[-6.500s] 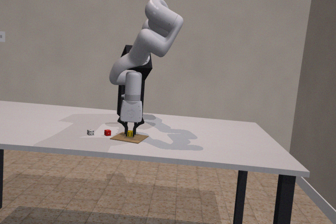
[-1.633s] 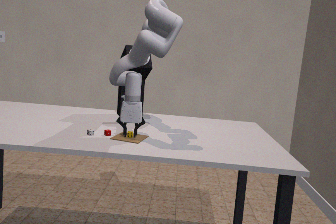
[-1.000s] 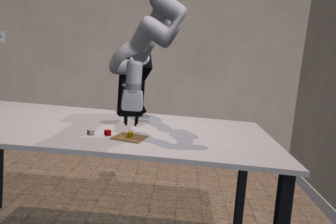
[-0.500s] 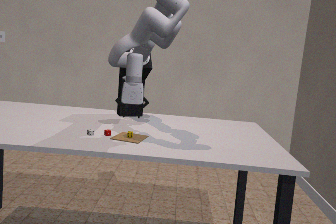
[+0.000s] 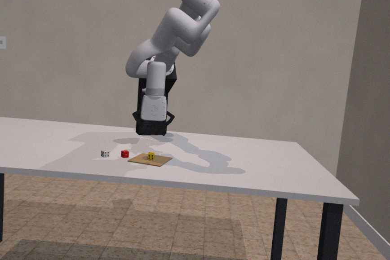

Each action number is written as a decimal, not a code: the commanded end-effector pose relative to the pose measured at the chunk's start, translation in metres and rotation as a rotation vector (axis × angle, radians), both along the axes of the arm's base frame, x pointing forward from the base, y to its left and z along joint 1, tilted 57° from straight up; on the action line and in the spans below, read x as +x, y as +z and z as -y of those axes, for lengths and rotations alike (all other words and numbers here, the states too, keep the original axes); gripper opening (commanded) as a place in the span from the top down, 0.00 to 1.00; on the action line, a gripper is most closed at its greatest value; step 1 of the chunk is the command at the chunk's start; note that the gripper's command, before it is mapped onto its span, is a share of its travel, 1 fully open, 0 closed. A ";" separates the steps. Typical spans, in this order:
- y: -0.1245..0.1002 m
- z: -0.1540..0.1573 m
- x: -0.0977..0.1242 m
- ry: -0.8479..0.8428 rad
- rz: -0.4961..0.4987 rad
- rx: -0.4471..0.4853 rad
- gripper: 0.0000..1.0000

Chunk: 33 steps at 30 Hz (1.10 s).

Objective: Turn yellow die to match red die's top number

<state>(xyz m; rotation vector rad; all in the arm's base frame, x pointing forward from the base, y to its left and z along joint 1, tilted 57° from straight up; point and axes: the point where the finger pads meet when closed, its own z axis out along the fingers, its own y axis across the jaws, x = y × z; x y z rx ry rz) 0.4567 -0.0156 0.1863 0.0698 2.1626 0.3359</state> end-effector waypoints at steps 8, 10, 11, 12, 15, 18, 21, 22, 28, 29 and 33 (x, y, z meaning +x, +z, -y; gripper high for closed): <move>0.000 0.000 0.000 -0.054 -0.020 0.080 0.00; 0.000 0.000 0.001 -0.102 -0.039 0.153 0.00; 0.000 0.000 0.001 -0.102 -0.039 0.153 0.00; 0.000 0.000 0.001 -0.102 -0.039 0.153 0.00; -0.001 0.000 0.001 -0.167 -0.064 0.249 0.00; -0.001 -0.001 0.002 -0.204 -0.079 0.306 0.00; -0.002 -0.001 0.002 -0.263 -0.102 0.393 0.00; -0.002 -0.001 0.002 -0.278 -0.108 0.416 0.00; -0.003 -0.001 0.003 -0.355 -0.138 0.531 0.00; -0.003 -0.001 0.003 -0.355 -0.138 0.531 0.00; -0.003 -0.001 0.004 -0.426 -0.166 0.638 0.00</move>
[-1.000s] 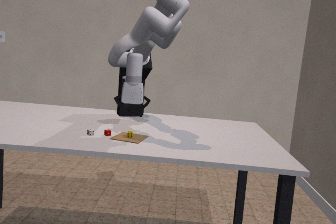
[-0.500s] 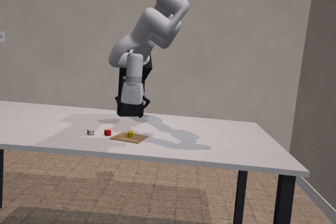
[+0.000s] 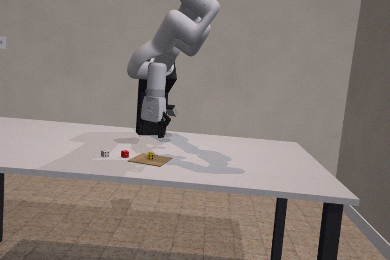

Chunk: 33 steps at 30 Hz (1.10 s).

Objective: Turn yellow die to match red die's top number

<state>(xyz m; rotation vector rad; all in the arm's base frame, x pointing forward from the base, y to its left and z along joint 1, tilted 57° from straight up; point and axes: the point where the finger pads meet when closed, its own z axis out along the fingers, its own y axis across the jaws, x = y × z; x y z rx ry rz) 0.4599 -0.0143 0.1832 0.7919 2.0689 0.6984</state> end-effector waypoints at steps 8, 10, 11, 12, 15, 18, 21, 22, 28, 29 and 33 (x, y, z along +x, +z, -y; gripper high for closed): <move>-0.001 -0.001 0.002 -0.186 -0.090 0.304 0.00; -0.002 -0.001 0.002 -0.215 -0.101 0.349 0.00; -0.002 -0.001 0.002 -0.231 -0.107 0.372 0.00; -0.002 -0.001 0.002 -0.231 -0.107 0.372 0.00; -0.002 -0.001 0.002 -0.276 -0.124 0.441 0.00; -0.003 -0.001 0.003 -0.313 -0.139 0.497 0.00; -0.003 -0.001 0.003 -0.367 -0.159 0.580 0.00; -0.003 -0.001 0.003 -0.377 -0.163 0.595 0.00; -0.004 -0.002 0.004 -0.457 -0.193 0.716 0.00; -0.004 -0.002 0.004 -0.457 -0.193 0.716 0.00; -0.004 -0.002 0.004 -0.477 -0.201 0.746 0.00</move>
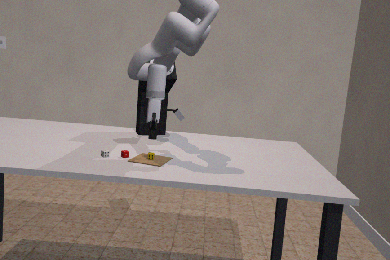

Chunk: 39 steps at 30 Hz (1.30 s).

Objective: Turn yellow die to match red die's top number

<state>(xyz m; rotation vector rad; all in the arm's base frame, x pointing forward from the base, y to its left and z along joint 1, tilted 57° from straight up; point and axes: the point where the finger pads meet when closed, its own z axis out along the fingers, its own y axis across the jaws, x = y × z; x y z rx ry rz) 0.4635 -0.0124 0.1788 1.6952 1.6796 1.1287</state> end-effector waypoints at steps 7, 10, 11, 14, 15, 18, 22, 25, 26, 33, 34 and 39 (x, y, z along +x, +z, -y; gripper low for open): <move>0.000 0.000 0.000 -0.023 -0.023 0.054 0.58; 0.000 0.000 0.000 -0.023 -0.023 0.054 0.58; 0.000 0.000 0.000 -0.023 -0.023 0.054 0.58; 0.000 0.000 0.000 -0.023 -0.023 0.054 0.58; 0.000 0.000 0.000 -0.023 -0.023 0.054 0.58; 0.000 0.000 0.000 -0.023 -0.023 0.054 0.58; 0.000 0.000 0.000 -0.023 -0.023 0.054 0.58; 0.000 0.000 0.000 -0.023 -0.023 0.054 0.58; 0.000 0.000 0.000 -0.023 -0.023 0.054 0.58; 0.000 0.000 0.000 -0.023 -0.023 0.054 0.58; 0.000 0.000 0.000 -0.023 -0.023 0.054 0.58; 0.000 0.000 0.000 -0.023 -0.023 0.054 0.58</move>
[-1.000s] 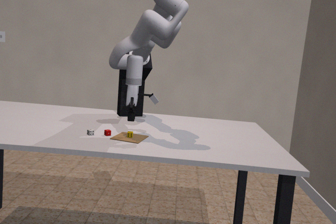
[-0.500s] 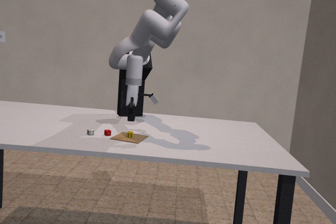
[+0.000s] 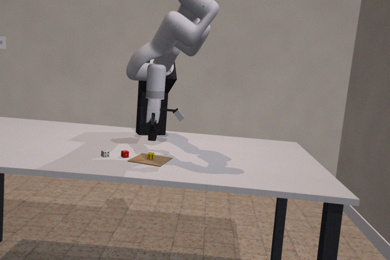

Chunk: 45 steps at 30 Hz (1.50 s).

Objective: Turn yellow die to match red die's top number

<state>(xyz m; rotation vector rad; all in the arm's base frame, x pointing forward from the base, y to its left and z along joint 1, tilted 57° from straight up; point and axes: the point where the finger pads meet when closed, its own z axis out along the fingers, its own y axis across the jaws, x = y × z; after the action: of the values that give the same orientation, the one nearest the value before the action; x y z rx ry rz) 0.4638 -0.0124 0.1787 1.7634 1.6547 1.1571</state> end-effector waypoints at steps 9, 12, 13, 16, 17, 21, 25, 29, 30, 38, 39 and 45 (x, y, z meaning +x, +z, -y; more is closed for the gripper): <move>0.000 0.000 0.001 0.000 0.001 0.000 0.58; -0.001 -0.001 0.003 0.000 0.001 0.001 0.58; -0.002 -0.001 0.004 0.000 0.001 0.001 0.58; -0.003 -0.001 0.006 0.000 0.000 0.001 0.58; -0.004 -0.001 0.006 0.000 0.000 0.001 0.58; -0.006 -0.002 0.010 0.000 0.000 0.001 0.58; -0.008 -0.003 0.014 0.000 0.000 0.001 0.58; -0.010 -0.004 0.017 0.000 0.000 0.001 0.58; -0.011 -0.004 0.019 0.000 0.000 0.001 0.58; -0.018 -0.007 0.029 0.000 0.000 0.001 0.58; -0.018 -0.007 0.031 0.000 0.000 0.001 0.58; -0.021 -0.008 0.035 0.000 0.000 0.001 0.58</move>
<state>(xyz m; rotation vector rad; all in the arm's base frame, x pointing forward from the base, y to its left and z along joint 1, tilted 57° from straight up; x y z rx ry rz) 0.4952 -0.0047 0.1592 1.7644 1.6565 1.1574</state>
